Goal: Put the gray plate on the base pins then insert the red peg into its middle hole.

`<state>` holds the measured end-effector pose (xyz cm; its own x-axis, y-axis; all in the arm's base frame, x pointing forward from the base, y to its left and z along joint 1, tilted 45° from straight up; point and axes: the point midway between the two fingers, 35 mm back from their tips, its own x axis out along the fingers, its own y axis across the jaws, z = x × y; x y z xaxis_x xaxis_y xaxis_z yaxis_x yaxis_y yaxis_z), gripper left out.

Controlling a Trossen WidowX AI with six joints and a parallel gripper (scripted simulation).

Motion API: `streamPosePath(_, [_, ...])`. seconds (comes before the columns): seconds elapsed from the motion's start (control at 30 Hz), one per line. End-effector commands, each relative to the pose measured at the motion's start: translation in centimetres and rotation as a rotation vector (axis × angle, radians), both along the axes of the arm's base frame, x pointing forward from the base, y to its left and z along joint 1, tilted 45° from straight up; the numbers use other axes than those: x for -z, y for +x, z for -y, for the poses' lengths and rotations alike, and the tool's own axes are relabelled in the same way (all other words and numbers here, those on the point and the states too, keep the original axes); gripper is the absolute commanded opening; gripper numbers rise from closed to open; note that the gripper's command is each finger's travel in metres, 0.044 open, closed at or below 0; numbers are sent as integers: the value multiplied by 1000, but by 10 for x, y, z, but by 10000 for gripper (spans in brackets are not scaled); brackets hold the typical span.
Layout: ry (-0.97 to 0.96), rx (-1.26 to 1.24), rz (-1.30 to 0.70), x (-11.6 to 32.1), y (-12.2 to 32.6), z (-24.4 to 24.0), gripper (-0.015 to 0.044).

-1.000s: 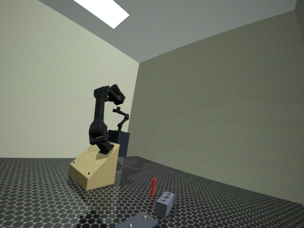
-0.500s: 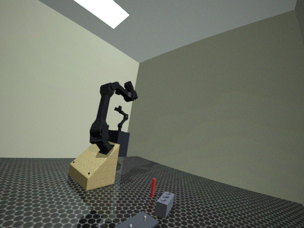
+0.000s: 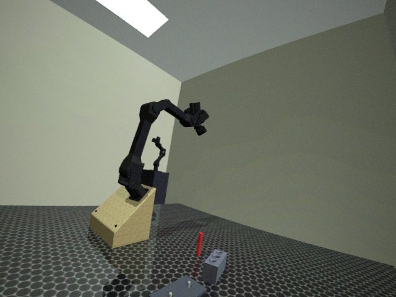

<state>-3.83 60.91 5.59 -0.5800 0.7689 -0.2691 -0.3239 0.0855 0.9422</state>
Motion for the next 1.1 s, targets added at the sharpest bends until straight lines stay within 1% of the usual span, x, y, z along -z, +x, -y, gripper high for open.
streamPosePath(0.0, [-149,192,-20,21,61,5,440])
streamPosePath(0.13, [-301,403,-39,44,129,21,440])
streamPosePath(0.27, [-450,615,-62,65,193,49,440])
streamPosePath(0.4, [-599,832,-90,83,251,88,440])
streamPosePath(0.57, [-779,1098,-122,102,313,150,440])
streamPosePath(0.8, [-1037,1467,-156,119,375,259,440])
streamPosePath(0.93, [-1186,1667,-164,121,397,327,440])
streamPosePath(1.07, [-1342,1863,-159,118,409,397,440])
